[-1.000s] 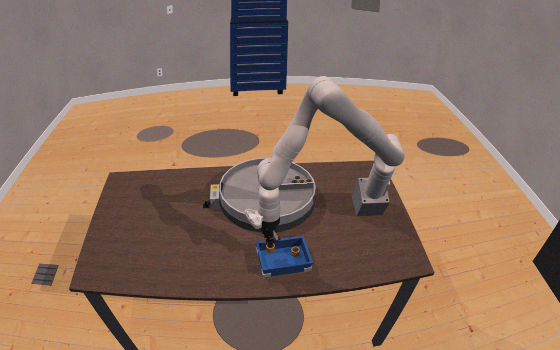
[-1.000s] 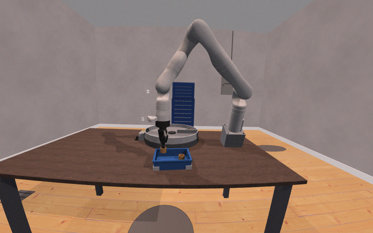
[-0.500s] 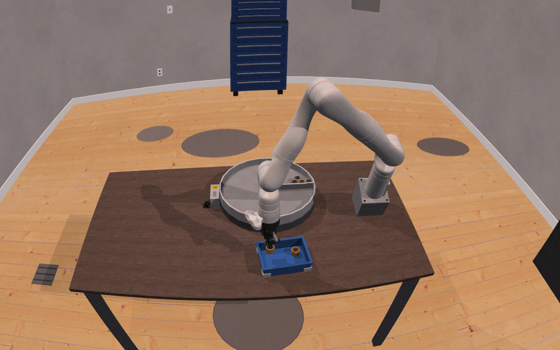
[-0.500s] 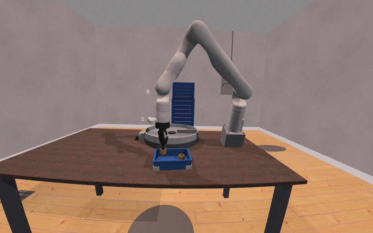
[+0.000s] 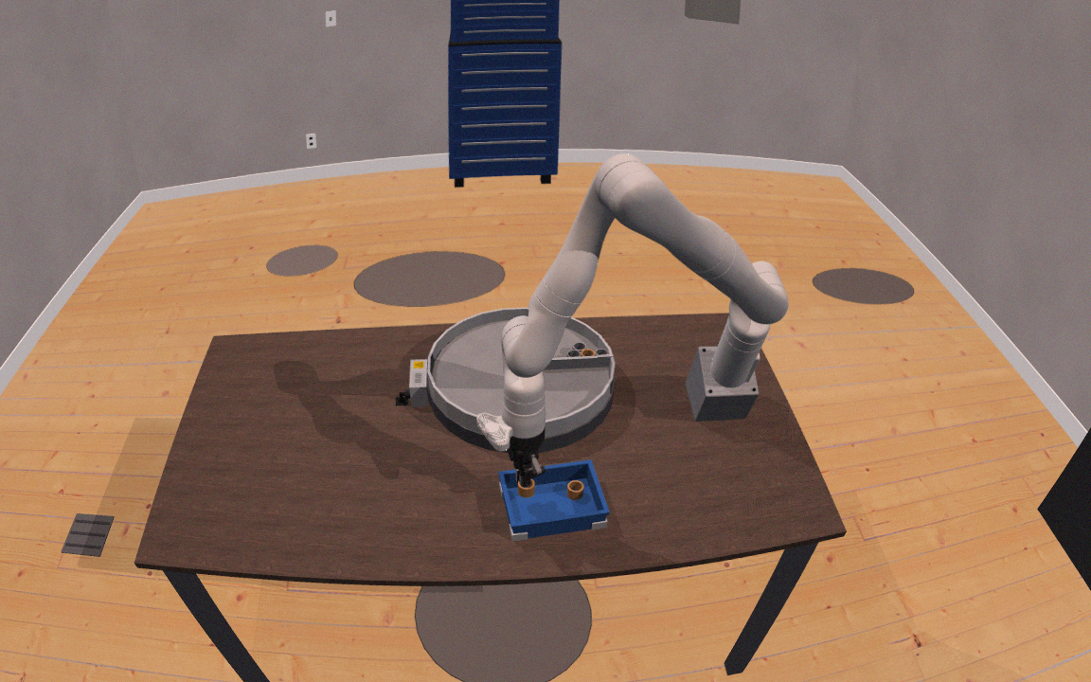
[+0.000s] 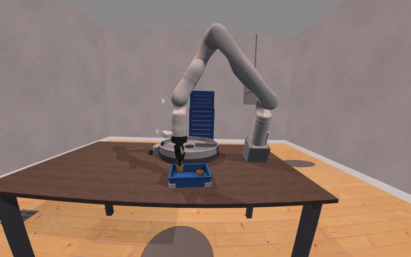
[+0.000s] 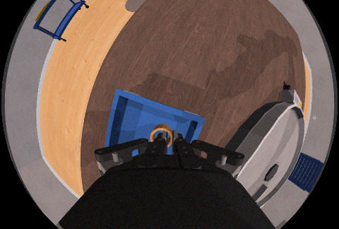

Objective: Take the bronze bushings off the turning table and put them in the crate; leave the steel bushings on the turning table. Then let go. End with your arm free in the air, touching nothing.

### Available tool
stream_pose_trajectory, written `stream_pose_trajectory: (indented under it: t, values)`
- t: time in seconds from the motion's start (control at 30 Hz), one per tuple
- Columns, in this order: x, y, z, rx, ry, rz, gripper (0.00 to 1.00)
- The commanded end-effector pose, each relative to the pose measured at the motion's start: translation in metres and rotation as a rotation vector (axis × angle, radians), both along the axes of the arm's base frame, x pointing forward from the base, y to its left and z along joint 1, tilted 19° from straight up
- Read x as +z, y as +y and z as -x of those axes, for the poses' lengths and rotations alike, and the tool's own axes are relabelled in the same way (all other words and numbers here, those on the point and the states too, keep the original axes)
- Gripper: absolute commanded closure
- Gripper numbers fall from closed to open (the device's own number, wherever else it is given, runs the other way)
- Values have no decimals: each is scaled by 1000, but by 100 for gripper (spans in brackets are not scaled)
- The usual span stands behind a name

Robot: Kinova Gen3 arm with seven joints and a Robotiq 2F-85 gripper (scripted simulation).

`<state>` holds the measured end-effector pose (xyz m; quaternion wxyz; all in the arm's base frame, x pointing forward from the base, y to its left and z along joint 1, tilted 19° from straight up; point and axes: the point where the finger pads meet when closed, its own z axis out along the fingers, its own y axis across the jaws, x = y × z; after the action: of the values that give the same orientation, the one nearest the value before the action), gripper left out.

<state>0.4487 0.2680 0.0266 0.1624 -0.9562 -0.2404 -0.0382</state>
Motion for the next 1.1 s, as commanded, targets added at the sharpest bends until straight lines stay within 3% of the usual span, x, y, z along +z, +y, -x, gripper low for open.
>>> stream_pose_trajectory:
  t: [0.0, 1.07]
  values:
    - [-4, 1, 1, 1, 4, 1, 100]
    - [-18, 6, 1, 1, 4, 1, 100]
